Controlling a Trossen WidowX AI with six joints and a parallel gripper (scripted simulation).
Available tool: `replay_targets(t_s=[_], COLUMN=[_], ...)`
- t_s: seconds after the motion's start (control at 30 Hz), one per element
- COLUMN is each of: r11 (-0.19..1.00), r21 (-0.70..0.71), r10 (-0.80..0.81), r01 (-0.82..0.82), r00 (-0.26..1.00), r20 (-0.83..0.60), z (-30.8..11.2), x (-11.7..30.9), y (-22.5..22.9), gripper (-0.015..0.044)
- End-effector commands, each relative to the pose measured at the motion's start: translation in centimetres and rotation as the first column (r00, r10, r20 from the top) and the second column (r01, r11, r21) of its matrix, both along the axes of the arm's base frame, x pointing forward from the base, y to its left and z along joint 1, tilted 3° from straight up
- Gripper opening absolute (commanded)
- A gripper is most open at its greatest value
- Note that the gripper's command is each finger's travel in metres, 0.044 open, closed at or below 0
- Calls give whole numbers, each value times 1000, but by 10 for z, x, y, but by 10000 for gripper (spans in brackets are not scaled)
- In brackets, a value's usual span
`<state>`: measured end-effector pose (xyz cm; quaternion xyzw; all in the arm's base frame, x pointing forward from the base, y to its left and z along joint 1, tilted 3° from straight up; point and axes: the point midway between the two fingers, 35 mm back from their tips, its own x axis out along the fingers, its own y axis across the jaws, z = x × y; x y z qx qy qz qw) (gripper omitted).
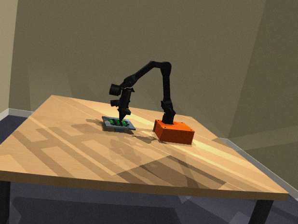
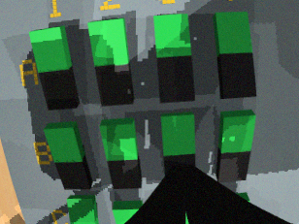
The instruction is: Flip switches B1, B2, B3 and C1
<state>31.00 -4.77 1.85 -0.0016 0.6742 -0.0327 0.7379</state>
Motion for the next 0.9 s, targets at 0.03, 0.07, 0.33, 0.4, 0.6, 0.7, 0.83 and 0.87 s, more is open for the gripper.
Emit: replay_targets(t_s=[0.03,0.07,0.33,0.4,0.6,0.7,0.83,0.87], r11=[1000,1000,1000,1000,1000,1000,1000,1000], r21=[5,5,5,6,7,10,10,10], r10=[6,6,4,5,5,5,5,5], r01=[-6,-6,-4,-5,-5,-5,-5,-5], r00=[1000,1000,1000,1000,1000,1000,1000,1000], r20=[-2,-2,-23,-27,-28,-30,-29,-24], z=[-2,-2,53,64,63,60,57,51], x=[0,0,-1,-3,-8,-34,-41,-40], y=[1,1,3,4,13,47,55,54], gripper=[0,0,0,0,0,0,0,0])
